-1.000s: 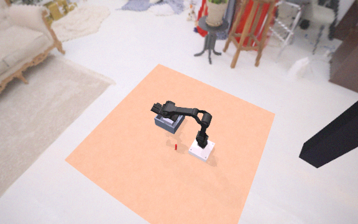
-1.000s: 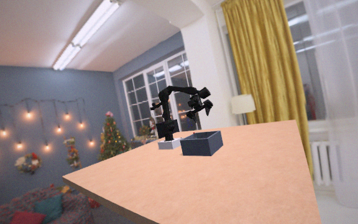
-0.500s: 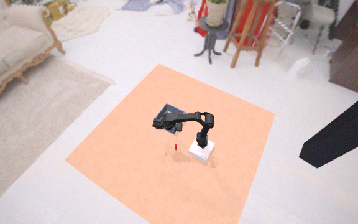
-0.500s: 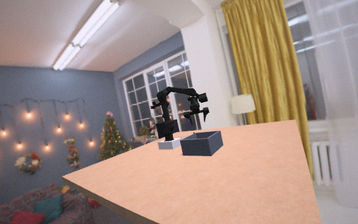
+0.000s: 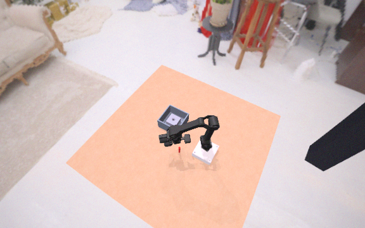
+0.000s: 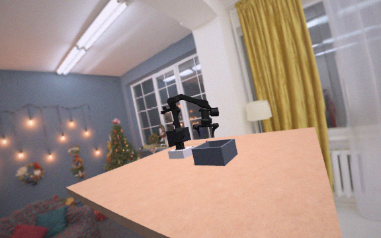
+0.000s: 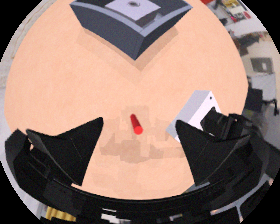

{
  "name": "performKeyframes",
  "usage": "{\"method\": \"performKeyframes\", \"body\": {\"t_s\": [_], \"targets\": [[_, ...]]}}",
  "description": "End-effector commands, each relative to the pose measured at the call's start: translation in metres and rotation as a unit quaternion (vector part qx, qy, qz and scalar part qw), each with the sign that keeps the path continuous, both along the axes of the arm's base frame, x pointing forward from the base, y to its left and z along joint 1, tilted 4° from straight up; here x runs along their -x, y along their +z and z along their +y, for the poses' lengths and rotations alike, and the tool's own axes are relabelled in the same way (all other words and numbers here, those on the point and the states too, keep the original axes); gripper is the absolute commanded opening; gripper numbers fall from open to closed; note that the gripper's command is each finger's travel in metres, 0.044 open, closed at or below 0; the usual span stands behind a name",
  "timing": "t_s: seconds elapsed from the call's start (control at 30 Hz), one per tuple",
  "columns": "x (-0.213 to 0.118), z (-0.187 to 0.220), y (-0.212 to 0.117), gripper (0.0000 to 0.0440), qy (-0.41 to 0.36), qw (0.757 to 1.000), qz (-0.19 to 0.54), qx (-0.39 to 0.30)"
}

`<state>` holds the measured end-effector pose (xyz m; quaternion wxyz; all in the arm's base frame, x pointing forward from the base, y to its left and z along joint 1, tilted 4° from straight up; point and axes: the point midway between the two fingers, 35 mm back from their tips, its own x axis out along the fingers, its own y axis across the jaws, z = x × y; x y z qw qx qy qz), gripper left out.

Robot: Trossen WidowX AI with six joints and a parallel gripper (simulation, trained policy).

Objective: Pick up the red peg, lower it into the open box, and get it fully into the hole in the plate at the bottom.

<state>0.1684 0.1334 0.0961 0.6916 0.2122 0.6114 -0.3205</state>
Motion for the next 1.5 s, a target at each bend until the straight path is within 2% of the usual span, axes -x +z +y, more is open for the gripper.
{"method": "performKeyframes", "body": {"t_s": [0.0, 0.47, 0.53, 0.97, 1.07, 1.47], "targets": [[0.010, 0.004, -0.018, 0.0440, 0.010, 1.000, 0.014, 0.001], [0.013, 0.013, -0.079, 0.0428, 0.050, 0.999, 0.003, -0.014], [0.013, 0.013, -0.085, 0.0399, 0.056, 0.998, 0.007, -0.014], [0.016, 0.010, -0.106, 0.0062, 0.051, 0.998, 0.042, -0.001], [0.017, 0.008, -0.108, 0.0011, 0.048, 0.998, 0.050, 0.007], [-0.007, 0.006, -0.060, 0.0000, 0.060, 0.998, 0.013, 0.026]]}}
